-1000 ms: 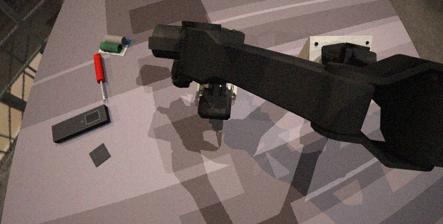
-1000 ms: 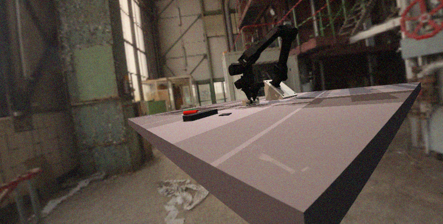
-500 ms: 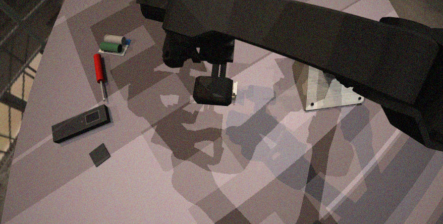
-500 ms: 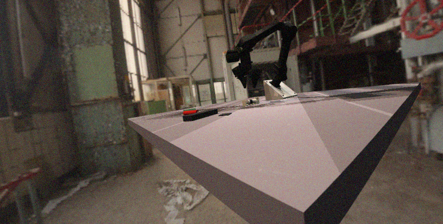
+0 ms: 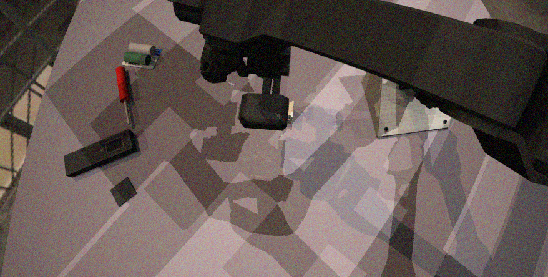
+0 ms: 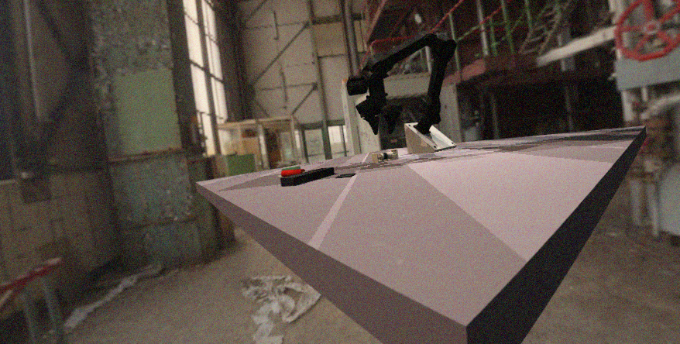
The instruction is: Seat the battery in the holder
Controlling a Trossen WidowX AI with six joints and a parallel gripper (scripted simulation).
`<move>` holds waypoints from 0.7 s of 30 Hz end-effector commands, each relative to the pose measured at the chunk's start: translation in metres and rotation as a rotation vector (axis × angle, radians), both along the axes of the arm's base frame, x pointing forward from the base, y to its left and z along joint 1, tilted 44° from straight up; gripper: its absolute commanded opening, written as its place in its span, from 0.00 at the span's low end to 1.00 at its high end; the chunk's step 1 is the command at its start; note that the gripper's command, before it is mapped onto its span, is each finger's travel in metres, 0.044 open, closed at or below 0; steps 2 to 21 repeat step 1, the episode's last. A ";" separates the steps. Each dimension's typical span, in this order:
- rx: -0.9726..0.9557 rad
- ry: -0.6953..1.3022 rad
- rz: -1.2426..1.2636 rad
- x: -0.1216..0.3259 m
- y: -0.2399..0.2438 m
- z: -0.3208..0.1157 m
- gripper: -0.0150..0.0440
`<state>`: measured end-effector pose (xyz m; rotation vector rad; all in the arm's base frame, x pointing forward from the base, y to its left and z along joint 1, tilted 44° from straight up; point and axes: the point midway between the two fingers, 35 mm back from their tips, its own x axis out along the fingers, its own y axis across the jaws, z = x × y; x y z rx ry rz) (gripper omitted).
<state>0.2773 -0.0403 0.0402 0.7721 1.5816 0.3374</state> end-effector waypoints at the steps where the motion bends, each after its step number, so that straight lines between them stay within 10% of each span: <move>1: -0.003 -0.001 0.005 0.000 0.000 0.000 1.00; 21: -0.003 -0.001 0.005 0.000 0.000 0.000 1.00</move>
